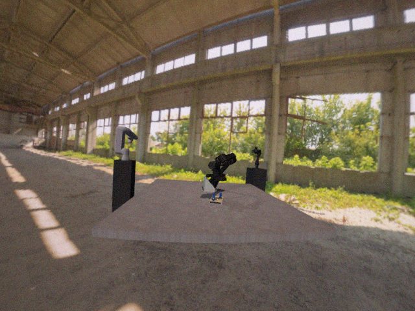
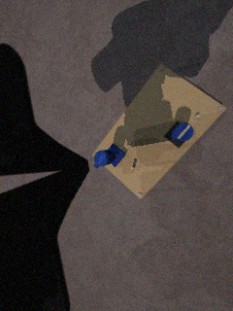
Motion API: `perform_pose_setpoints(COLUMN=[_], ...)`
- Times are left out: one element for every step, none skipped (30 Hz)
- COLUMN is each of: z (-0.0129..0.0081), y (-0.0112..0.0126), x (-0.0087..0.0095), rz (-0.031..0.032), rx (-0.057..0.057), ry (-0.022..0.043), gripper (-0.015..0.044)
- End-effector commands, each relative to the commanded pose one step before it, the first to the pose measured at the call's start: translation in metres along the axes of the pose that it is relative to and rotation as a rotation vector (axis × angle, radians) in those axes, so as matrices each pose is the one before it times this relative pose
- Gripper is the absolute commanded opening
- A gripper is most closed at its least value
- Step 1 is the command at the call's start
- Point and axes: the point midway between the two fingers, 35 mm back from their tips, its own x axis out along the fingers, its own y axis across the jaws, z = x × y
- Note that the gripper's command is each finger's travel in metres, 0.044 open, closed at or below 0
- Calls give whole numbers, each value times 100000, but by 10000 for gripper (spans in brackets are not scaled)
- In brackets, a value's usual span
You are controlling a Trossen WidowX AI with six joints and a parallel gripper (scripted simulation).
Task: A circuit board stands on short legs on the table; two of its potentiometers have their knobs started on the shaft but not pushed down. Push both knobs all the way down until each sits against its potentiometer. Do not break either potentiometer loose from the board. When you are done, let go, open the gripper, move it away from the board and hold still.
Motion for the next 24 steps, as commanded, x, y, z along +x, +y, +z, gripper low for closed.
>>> perform_pose_setpoints(z=[-349,-32,-11,0,0,-4,-8,3,12,6,0,0,0,-1,-1,-2,-2,-2,-2,-2,-1,0,1,2], y=[157,-1,0,0,0,-3,-6,-3,3,2,0,0,0,-1,-1,-1,-2,-2,-2,-2,-2,-1,-1,0], x=[69,-16,-5,0,0,161,483,723,481,160,0,0,0,27,49,73,98,125,151,165,167,167,167,167], rz=[741,2,1,0,0,0,-2,-9,-10,-4,0,0,0,0,-1,-1,-2,-2,-3,-4,-4,-5,-5,-6], rx=[-11328,-1717,-572,0,0,-1,-4,-7,-6,-2,0,0,0,0,0,0,-1,-1,-1,-1,-1,-1,-2,-2], ry=[-712,-45,-15,0,0,2,1,-10,-14,-6,0,0,0,0,0,0,0,0,-1,-1,-2,-3,-4,-4], gripper=[0,0,0,0,0,0,0,0,0,0,0,0,0,0,0,0,0,0,0,0,0,0,0,0])
